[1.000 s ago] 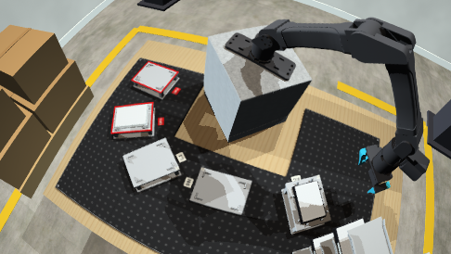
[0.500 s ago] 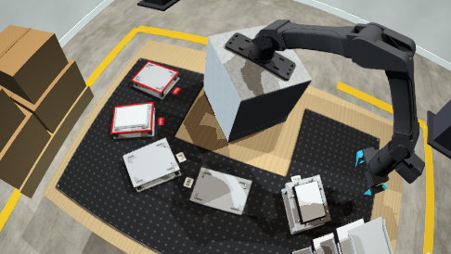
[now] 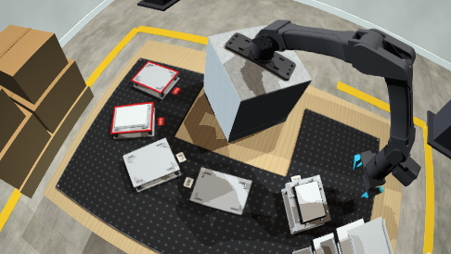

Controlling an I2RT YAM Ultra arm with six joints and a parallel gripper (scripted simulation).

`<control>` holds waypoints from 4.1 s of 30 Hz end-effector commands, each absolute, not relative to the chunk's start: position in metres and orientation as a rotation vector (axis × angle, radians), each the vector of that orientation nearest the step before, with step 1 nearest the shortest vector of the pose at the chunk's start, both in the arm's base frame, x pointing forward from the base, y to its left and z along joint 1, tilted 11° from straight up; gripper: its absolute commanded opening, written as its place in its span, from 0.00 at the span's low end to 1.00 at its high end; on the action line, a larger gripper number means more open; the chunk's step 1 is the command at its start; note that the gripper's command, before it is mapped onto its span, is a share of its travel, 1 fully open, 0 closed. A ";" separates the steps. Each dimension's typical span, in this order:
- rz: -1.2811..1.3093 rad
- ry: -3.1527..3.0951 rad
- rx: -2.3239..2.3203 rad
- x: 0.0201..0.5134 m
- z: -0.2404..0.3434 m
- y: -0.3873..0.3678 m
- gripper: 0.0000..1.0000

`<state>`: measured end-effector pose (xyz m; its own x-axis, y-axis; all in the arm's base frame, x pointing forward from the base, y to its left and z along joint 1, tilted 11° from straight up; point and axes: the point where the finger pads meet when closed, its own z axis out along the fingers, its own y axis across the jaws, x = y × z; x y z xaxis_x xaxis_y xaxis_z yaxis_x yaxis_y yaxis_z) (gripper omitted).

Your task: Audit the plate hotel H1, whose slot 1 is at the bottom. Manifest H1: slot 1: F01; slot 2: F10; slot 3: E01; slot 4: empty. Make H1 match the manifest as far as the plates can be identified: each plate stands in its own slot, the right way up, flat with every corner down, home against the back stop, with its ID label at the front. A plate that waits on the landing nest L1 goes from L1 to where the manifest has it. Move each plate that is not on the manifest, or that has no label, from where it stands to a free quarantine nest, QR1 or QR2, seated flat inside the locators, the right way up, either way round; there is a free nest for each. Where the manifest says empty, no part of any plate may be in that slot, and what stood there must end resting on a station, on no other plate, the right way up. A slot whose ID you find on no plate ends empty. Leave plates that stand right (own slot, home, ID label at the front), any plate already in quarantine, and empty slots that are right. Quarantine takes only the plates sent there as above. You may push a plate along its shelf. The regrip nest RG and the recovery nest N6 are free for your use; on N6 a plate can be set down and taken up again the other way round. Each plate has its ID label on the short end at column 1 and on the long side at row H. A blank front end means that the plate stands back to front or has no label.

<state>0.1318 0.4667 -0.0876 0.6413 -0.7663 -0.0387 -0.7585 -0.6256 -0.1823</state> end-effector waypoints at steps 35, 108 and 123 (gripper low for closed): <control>-0.054 1.247 -2.663 0.134 -0.093 0.473 1.00; -0.054 1.247 -2.663 0.128 -0.044 0.465 1.00; -0.054 1.247 -2.663 0.124 -0.010 0.460 1.00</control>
<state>0.1250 0.4566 -0.0267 0.6425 -0.7653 -0.0386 -0.7579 -0.6271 -0.1798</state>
